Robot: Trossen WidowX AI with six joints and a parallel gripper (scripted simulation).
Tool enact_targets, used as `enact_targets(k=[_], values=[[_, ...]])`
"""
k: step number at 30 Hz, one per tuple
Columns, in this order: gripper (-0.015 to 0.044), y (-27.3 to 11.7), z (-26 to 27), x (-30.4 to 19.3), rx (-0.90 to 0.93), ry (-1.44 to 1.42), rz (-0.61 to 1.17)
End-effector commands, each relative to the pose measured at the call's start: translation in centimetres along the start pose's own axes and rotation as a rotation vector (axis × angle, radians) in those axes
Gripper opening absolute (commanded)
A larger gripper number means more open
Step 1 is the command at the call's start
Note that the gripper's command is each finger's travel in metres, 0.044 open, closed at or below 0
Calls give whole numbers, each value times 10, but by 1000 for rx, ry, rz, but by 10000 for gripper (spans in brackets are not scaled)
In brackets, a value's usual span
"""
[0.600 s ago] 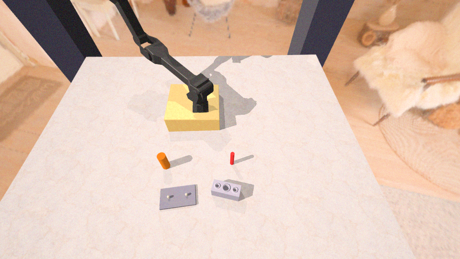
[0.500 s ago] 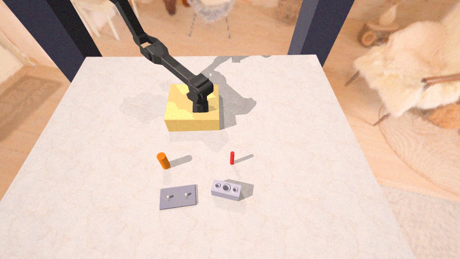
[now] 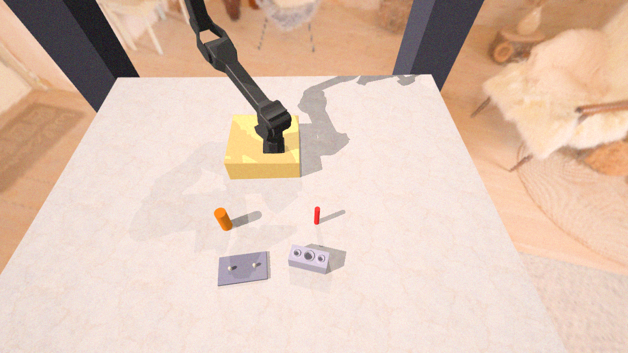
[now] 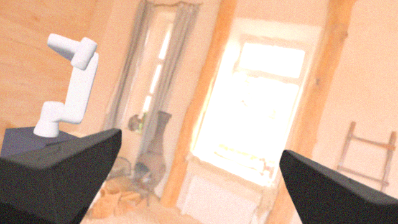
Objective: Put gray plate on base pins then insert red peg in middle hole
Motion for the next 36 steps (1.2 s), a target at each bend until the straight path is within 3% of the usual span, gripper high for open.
enact_targets(k=[1,13,20,36], values=[[440,24,-38,-2,-79,8,45],[440,73,-150,-30,-276,14,221],[440,103,-247,-85,-401,120,429],[440,98,-363,-187,-563,116,829]])
Point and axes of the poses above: the point midway between the two fingers, 35 mm back from their tips, its own y axis out along the fingers, its own z axis across the jaws, x = y × z, the point moved 5 cm from there along -y, back along the fingers, and after that the axes turned 11 degrees about -y, right-handed, at the moved point
